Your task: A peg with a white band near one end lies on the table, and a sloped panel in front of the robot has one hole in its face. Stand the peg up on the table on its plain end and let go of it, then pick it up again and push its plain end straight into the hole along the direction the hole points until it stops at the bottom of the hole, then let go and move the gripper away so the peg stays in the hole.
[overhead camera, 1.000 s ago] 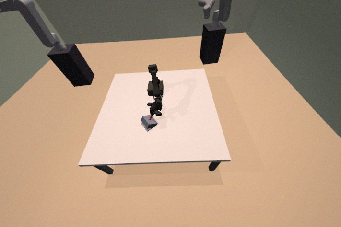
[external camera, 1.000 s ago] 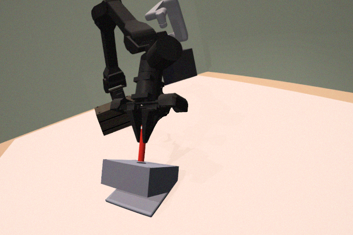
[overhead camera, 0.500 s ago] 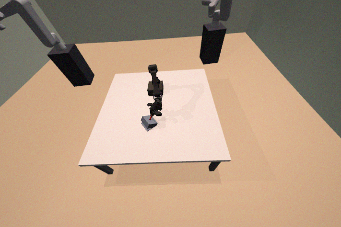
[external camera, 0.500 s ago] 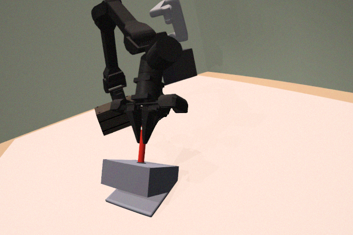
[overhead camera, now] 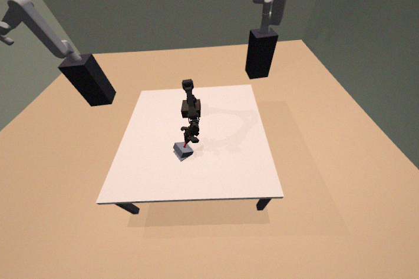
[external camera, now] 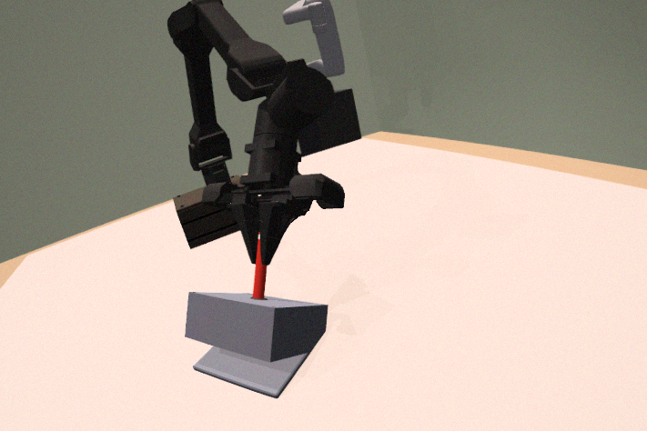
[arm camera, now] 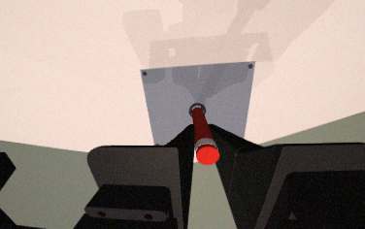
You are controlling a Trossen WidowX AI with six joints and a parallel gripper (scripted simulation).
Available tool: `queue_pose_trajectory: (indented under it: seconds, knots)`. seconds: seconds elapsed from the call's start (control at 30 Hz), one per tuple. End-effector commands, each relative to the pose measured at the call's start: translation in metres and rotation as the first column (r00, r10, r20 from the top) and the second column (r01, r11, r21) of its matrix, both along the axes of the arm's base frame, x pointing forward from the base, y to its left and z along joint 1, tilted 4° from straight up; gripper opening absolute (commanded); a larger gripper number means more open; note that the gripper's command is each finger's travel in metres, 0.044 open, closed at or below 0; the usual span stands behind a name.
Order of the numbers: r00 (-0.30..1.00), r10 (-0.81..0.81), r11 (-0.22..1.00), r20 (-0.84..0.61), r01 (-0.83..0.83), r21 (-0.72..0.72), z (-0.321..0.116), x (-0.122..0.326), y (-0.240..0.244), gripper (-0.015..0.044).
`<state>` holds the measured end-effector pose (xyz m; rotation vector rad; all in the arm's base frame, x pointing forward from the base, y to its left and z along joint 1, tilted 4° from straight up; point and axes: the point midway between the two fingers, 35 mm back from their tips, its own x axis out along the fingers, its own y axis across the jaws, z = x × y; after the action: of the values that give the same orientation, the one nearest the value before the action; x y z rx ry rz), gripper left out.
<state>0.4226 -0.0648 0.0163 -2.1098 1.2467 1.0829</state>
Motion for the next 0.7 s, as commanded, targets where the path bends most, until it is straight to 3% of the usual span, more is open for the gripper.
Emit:
queue_pose_trajectory:
  seconds: [0.0,0.67]
  knots:
    - [1.0,0.005,1.0,-0.008,-0.005,0.001,-0.0031,-0.0004,-0.0001,0.0]
    - [1.0,0.005,1.0,-0.008,-0.005,0.001,-0.0042,0.0006,-0.002,0.0]
